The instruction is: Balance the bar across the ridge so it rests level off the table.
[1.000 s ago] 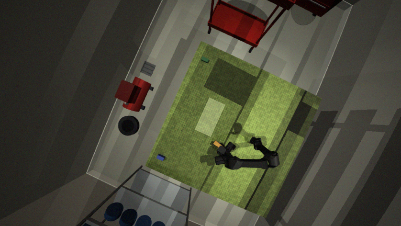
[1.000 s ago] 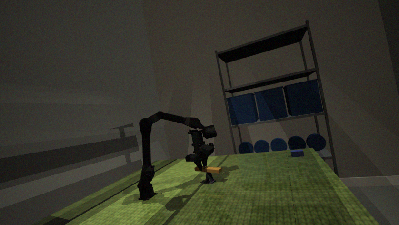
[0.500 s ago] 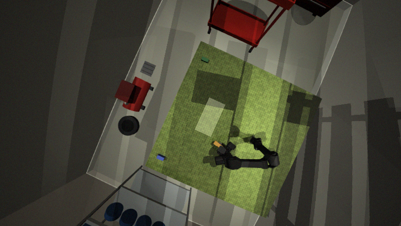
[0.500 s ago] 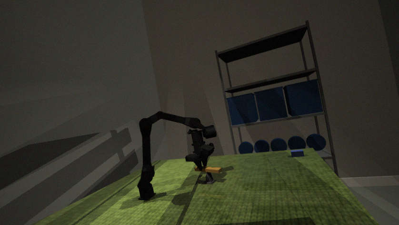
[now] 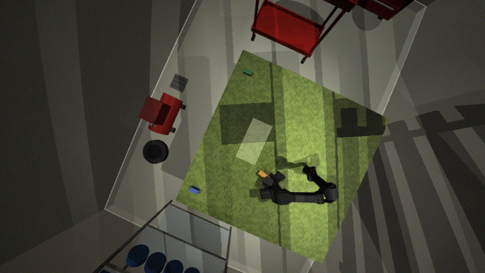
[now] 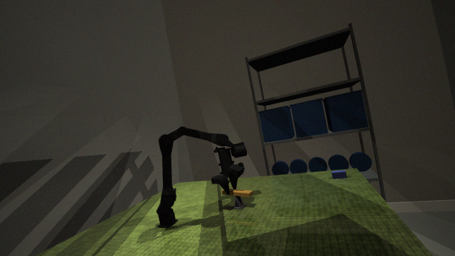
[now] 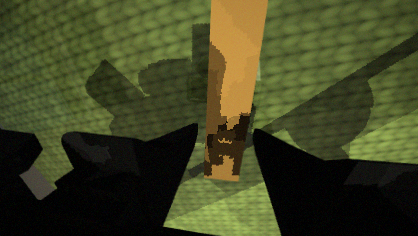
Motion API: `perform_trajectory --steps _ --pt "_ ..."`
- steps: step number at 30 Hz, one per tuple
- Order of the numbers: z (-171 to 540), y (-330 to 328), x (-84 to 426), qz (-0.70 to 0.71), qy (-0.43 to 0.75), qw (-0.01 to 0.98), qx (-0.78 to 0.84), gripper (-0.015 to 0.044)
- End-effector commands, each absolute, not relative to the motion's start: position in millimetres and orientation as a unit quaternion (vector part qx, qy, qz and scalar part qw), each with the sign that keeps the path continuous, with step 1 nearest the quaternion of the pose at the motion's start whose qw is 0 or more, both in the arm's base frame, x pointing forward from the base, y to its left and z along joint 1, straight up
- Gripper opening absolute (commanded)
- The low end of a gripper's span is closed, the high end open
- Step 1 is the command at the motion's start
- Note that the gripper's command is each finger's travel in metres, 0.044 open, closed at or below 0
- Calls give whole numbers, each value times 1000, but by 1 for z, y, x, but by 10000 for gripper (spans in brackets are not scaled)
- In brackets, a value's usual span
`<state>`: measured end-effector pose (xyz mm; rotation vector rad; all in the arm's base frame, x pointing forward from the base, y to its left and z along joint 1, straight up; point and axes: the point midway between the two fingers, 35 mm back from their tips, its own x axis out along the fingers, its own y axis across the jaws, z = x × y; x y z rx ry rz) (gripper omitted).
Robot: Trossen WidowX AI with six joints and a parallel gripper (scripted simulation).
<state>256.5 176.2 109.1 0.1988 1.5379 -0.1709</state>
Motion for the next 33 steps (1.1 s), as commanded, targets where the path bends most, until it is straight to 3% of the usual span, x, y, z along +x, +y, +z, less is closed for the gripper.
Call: perform_trajectory --steps 1,5,9,18,33 --pt "109 176 257 -77 693 711 89 342" --pt "109 176 257 -77 693 711 89 440" --pt "116 177 257 -77 693 711 89 440" --pt "207 175 254 -77 693 711 90 440" --pt "209 174 254 -77 693 711 90 440"
